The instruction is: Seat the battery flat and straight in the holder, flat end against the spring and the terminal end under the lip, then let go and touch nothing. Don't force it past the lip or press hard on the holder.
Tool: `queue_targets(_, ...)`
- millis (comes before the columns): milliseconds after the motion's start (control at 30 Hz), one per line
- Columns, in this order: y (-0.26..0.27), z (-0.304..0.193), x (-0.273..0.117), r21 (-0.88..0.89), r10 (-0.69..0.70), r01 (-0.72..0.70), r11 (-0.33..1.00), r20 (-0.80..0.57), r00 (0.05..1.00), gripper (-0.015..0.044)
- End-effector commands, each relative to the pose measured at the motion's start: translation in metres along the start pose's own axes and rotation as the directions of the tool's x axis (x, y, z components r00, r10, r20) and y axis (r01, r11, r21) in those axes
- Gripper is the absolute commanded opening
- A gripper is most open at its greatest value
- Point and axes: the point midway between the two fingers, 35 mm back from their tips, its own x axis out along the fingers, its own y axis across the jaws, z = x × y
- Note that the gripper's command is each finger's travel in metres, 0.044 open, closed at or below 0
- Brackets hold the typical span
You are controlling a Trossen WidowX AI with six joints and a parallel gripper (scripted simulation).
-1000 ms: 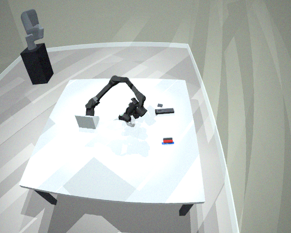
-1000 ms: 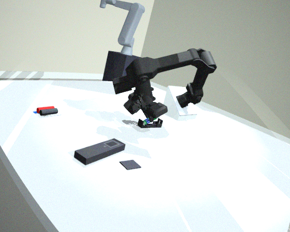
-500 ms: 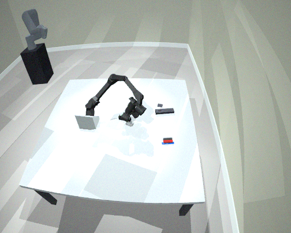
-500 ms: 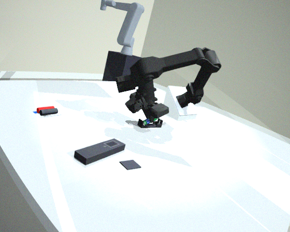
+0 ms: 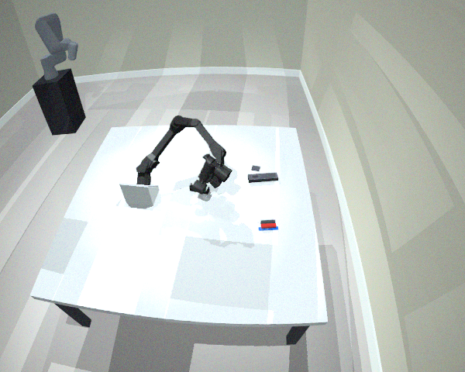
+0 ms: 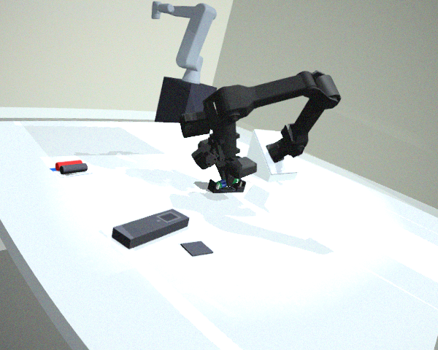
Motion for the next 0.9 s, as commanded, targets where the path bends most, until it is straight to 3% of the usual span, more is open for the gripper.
queue_targets(0,-0.0012,0.0045,-0.0002,-0.006,-0.005,0.005,1.0,0.039,0.999,0.0059)
queue_targets(867,-0.0005,0.0014,0.0047,0.003,-0.015,0.015,1.0,0.164,0.986,0.0059)
